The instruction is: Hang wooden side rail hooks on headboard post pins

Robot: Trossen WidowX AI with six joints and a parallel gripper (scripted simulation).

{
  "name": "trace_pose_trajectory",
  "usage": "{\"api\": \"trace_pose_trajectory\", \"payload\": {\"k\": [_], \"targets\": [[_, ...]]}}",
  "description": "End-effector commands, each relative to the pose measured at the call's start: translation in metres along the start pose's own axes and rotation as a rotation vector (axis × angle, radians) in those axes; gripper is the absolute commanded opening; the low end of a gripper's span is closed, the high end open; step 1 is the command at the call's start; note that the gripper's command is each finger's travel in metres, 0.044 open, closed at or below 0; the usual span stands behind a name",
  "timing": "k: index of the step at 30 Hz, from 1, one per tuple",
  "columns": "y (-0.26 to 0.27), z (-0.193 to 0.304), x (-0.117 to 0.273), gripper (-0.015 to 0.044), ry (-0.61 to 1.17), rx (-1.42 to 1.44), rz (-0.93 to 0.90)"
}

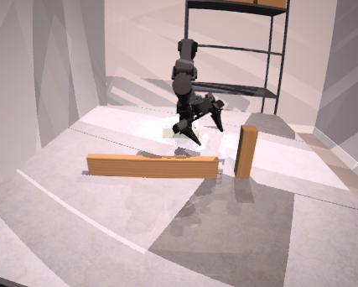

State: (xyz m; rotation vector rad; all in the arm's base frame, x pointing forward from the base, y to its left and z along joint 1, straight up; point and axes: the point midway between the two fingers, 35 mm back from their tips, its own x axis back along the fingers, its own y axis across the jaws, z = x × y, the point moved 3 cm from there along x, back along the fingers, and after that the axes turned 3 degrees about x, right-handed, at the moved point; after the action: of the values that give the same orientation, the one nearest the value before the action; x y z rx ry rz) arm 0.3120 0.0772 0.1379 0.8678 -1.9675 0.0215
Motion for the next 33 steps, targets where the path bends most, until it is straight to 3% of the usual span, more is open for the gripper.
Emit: {"api": "trace_pose_trajectory", "payload": {"k": [1, 11, 18, 33], "targets": [[-0.016, -0.018, 0.003, 0.0440, 0.113, -0.533, 0.139], [-0.038, -0.037, 0.012, 0.0440, 0.149, -1.419, 0.524], [-0.046, -0.045, 0.020, 0.0440, 0.052, -1.797, 0.764], [-0.047, -0.046, 0.020, 0.0440, 0.031, -1.846, 0.790]]}}
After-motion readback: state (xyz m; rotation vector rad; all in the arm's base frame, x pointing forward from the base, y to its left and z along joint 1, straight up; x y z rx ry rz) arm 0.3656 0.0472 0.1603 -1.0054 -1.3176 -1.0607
